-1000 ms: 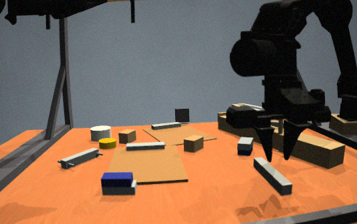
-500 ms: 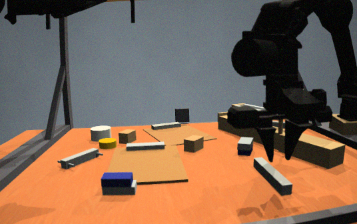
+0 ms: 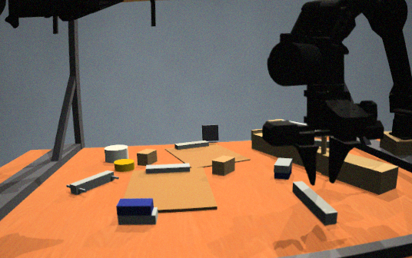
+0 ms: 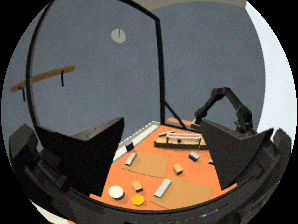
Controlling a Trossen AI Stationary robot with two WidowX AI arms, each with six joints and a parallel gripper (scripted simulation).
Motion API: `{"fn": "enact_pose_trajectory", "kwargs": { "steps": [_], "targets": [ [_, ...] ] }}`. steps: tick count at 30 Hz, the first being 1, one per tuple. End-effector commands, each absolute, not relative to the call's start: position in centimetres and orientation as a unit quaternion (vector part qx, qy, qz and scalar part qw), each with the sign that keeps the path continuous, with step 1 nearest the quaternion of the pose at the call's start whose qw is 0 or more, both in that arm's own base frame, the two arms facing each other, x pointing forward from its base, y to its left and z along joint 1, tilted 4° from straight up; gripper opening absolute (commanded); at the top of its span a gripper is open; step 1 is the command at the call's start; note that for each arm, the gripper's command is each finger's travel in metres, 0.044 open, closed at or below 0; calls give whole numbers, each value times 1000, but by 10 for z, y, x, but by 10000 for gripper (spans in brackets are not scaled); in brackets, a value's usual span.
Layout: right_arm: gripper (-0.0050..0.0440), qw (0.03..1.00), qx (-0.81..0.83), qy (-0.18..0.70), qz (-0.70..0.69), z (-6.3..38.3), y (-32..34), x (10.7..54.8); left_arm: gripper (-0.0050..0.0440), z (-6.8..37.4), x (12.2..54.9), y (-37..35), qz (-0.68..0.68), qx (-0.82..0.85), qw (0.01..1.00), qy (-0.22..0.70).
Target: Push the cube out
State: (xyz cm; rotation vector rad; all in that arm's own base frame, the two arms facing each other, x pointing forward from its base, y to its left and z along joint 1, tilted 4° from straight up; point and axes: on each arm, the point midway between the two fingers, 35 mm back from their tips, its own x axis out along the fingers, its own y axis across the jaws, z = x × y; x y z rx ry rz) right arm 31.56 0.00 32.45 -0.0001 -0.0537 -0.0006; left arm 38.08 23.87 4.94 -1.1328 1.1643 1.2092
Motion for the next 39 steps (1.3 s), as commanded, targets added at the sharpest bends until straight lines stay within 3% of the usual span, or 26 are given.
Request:
{"fn": "enact_pose_trajectory", "kwargs": {
  "steps": [1, 39],
  "targets": [
    [400, 999, 3, -35, -1, 331, 0, 314, 150, 63, 384, 240, 501, -478, 541, 477],
    [400, 999, 3, -35, -1, 331, 0, 314, 150, 6, 385, 243, 500, -477, 537, 483]
  ]
}}
